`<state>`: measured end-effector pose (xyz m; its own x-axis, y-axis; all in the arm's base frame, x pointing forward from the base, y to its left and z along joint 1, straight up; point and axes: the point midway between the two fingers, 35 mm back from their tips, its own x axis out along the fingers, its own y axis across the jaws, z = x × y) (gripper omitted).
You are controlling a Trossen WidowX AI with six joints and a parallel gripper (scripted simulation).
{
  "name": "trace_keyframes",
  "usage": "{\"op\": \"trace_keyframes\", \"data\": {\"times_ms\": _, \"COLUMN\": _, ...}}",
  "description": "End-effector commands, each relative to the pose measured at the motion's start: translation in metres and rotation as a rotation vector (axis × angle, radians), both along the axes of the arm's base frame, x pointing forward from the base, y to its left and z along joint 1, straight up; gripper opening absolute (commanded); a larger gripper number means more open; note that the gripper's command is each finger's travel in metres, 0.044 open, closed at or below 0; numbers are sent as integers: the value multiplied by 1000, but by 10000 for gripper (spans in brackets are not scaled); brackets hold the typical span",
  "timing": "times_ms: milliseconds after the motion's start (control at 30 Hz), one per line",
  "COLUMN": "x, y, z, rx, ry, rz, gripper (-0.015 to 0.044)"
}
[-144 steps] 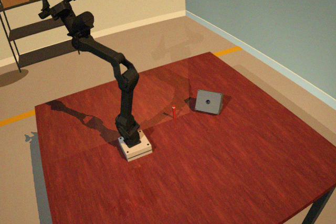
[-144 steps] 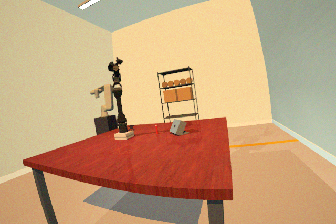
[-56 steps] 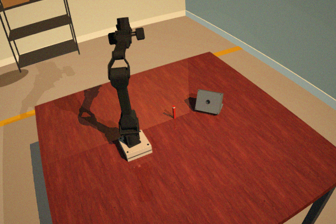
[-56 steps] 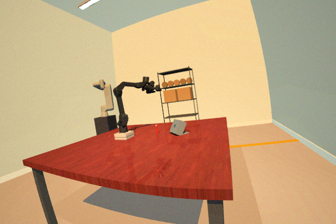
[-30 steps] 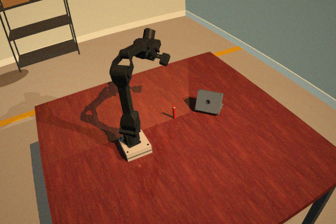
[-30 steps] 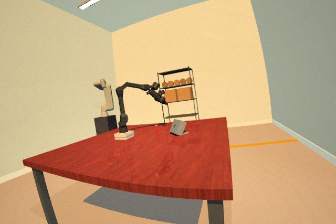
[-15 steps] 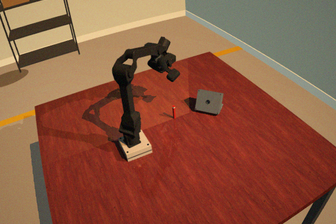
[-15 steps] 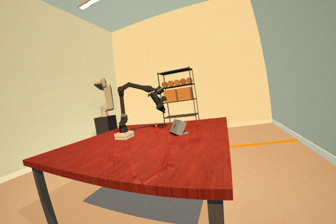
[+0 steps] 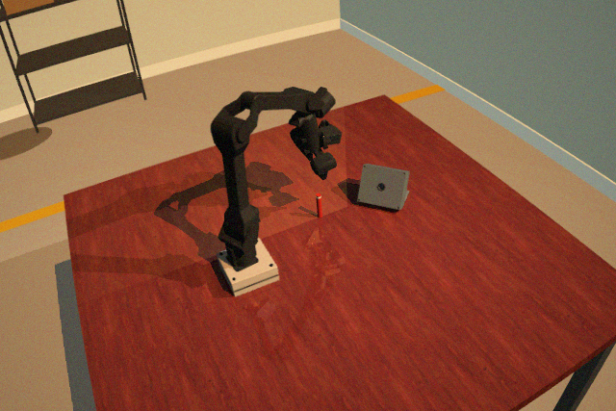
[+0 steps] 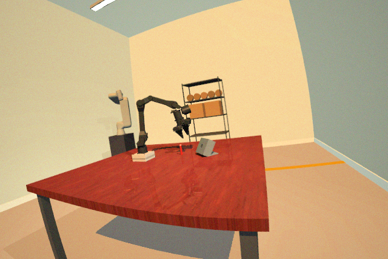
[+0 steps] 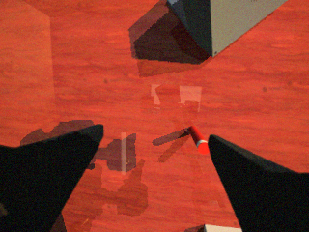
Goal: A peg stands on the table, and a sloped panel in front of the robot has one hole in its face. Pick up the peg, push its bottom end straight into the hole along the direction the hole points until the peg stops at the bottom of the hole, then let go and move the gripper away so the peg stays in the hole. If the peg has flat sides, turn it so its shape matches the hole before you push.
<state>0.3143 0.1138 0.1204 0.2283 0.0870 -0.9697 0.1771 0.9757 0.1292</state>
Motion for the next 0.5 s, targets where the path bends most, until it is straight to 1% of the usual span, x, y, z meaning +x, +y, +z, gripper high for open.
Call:
{"op": "trace_keyframes", "data": {"times_ms": 0, "x": -10, "y": -20, "z": -13, "rx": -24, "ry": 86, "rz": -90, "gripper": 440}}
{"op": "trace_keyframes", "data": {"times_ms": 200, "x": -25, "y": -45, "z": -24, "rx": -48, "ry": 191, "rz": -219, "gripper": 440}}
{"op": "trace_keyframes", "data": {"times_ms": 467, "x": -27, "y": -47, "z": -25, "rx": -50, "ry": 203, "rz": -233, "gripper": 440}}
